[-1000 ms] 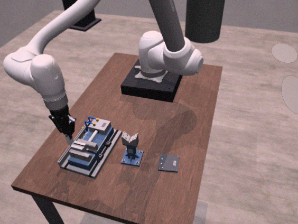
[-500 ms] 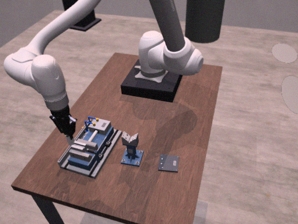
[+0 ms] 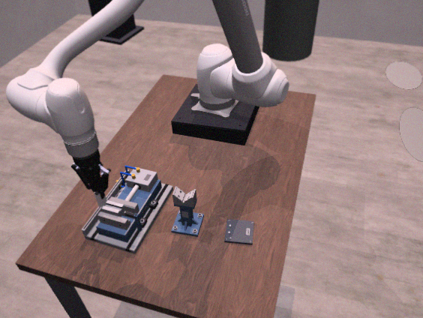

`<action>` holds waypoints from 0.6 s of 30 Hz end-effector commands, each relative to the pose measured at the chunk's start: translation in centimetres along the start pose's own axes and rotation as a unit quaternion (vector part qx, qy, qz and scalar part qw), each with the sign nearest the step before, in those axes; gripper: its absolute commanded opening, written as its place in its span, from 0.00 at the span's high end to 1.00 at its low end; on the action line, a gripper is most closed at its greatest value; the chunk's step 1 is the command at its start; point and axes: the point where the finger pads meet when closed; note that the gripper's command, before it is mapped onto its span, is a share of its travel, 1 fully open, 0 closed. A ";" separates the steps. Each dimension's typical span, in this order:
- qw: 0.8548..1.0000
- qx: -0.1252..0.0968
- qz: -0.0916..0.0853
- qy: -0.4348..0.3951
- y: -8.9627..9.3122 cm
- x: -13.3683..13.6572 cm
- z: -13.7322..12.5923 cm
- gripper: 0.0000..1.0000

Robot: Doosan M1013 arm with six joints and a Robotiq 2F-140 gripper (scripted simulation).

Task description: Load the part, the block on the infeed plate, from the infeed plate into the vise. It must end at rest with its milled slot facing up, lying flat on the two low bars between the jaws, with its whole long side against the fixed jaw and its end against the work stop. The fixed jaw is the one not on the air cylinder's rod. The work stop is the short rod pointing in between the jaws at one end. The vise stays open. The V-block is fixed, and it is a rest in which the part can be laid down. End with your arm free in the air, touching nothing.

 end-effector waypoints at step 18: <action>1.000 0.000 -0.001 0.000 0.3 -0.8 -0.3 1.00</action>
Point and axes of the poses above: the point where the finger pads meet when closed, its own y axis out along the fingers, its own x axis across the jaws, z = x × y, and after that the axes turned 14 degrees about y, right-handed
